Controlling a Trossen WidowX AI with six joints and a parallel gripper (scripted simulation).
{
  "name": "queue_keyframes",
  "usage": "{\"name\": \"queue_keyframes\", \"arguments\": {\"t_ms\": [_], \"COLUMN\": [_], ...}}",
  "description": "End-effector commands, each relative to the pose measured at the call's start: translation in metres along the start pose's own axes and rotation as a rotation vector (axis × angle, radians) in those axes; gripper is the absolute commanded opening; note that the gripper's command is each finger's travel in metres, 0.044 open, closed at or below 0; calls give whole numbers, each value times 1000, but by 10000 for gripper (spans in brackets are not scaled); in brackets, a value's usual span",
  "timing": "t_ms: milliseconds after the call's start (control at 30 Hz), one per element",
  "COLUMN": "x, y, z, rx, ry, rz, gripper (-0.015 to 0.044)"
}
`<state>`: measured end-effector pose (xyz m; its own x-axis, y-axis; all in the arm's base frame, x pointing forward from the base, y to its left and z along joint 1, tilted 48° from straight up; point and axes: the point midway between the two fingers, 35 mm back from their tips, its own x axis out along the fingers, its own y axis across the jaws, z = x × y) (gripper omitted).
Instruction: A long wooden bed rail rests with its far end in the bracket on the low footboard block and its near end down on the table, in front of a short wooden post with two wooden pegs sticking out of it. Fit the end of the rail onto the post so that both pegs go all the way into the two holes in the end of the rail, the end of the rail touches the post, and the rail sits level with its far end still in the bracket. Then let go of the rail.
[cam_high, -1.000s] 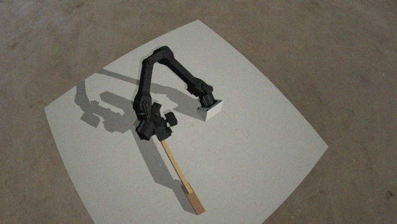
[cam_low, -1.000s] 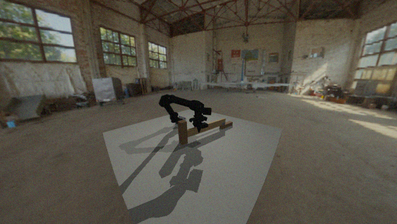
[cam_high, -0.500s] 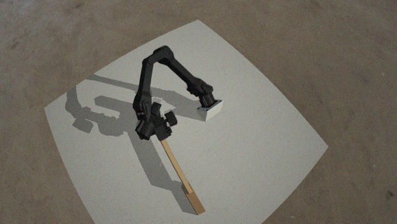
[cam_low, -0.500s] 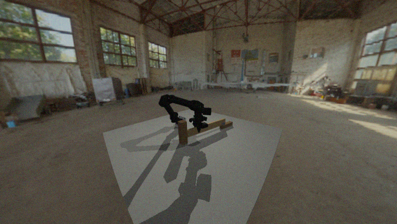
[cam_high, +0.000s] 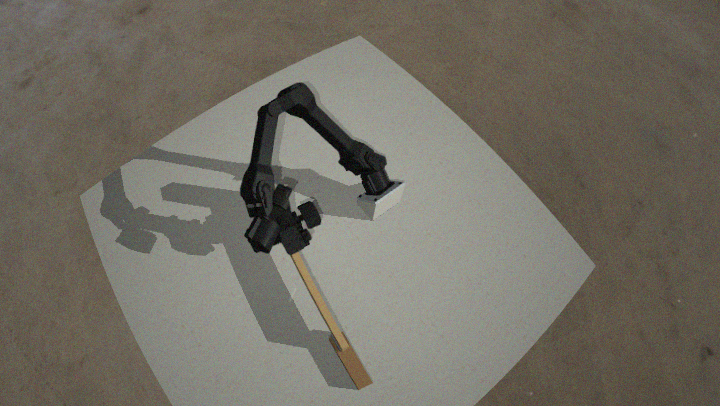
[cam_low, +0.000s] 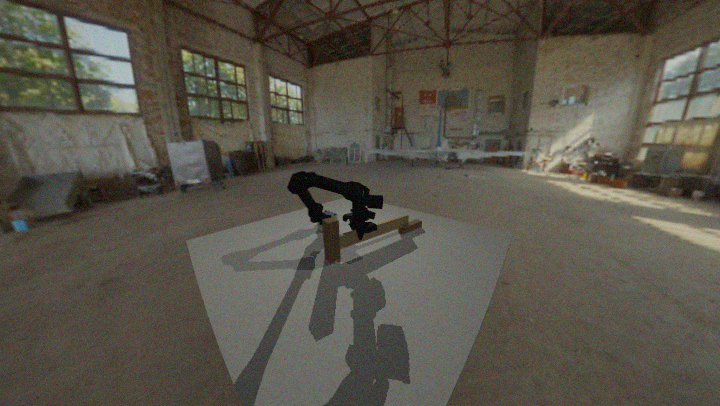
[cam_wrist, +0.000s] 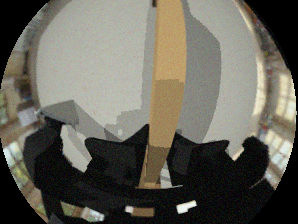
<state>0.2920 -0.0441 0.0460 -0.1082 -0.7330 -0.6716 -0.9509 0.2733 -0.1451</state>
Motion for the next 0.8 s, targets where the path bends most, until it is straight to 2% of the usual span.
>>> {"name": "queue_keyframes", "arguments": {"t_ms": [0, 767], "x": [-4, -2], "y": [-1, -1], "z": [1, 5], "rx": [-1, -1], "ry": [-1, -2], "rz": [-10, -10], "gripper": [0, 0]}}
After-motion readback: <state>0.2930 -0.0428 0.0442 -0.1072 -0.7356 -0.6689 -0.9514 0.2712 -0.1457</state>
